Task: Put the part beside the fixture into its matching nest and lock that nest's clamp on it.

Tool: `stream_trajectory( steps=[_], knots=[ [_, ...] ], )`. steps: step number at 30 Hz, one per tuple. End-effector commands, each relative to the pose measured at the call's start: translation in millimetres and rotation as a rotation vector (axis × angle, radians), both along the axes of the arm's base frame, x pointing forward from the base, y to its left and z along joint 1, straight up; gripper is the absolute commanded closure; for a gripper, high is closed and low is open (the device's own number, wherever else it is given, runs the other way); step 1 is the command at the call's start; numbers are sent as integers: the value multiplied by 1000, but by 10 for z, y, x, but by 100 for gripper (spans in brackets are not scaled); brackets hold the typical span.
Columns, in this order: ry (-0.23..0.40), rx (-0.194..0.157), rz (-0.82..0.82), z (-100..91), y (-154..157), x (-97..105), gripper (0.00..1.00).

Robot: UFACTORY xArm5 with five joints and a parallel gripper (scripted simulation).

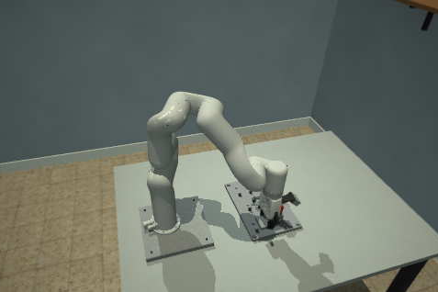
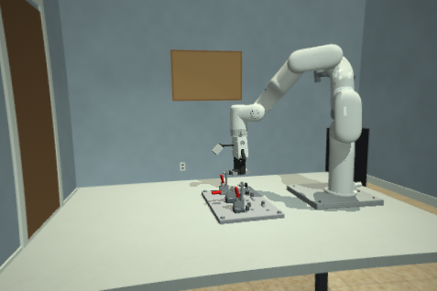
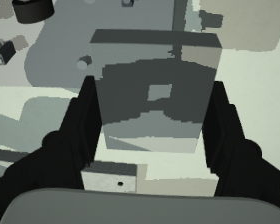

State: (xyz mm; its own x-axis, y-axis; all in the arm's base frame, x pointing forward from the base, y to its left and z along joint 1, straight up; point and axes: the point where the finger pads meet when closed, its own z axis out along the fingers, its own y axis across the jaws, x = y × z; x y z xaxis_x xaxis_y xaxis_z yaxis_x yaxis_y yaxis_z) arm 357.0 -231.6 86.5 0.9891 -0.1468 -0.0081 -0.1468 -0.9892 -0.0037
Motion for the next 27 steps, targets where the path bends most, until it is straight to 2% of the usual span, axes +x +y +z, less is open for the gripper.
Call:
stream_trajectory(
  steps=[1,5,8,11,19,22,27],
  knots=[
    [-9,-6,-3,18,514,102,100],
    [-9,-6,-3,14,627,119,100],
    [-9,-5,-3,5,963,172,100],
    [-9,-5,-3,2,1073,190,100],
    [-9,-5,-3,-15,1692,287,100],
    [-9,-5,-3,-15,1692,287,100],
    [-9,-5,-3,-27,2124,355,100]
  ],
)
